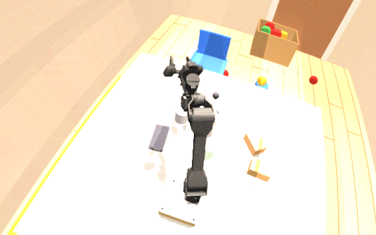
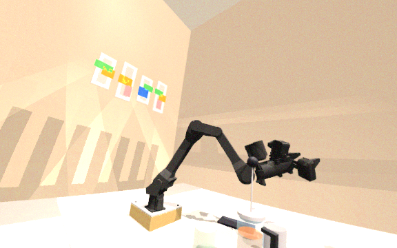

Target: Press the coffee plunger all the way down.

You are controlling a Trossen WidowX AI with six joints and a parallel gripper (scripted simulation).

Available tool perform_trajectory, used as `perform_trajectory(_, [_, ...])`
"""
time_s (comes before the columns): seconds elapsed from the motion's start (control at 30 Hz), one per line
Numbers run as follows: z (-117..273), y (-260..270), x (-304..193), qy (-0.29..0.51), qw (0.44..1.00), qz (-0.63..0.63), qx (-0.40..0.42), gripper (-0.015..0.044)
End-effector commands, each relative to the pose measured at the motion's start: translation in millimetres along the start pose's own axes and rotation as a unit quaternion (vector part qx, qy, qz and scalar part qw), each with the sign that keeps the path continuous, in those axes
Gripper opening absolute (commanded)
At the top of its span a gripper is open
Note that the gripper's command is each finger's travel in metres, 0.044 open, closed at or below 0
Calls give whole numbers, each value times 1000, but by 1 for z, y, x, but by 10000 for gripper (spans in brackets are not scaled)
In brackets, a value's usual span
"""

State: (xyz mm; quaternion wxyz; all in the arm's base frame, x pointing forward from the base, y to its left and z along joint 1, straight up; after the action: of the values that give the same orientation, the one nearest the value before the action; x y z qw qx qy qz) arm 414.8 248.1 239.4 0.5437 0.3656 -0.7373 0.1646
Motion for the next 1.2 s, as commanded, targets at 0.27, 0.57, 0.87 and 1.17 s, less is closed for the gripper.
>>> perform_trajectory(0.27, [7, -20, 62, 92, 992, 29, -85, 440])
perform_trajectory(0.57, [74, -27, 143, 236, 950, 67, -194, 440])
perform_trajectory(0.87, [161, -6, 190, 352, 895, 87, -261, 440])
perform_trajectory(1.17, [204, 5, 189, 396, 869, 91, -283, 440])
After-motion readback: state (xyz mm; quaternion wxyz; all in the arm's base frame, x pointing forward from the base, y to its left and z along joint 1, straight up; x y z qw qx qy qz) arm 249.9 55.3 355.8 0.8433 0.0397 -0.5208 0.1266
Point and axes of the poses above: the point midway between the two fingers, 35 mm back from their tips, its own z axis back along the fingers, its own y axis across the jaws, x = y × z, the point moved 6 cm from there along z, back along the fingers, and after that the axes turned 5 degrees about z, right-handed, at the moved point
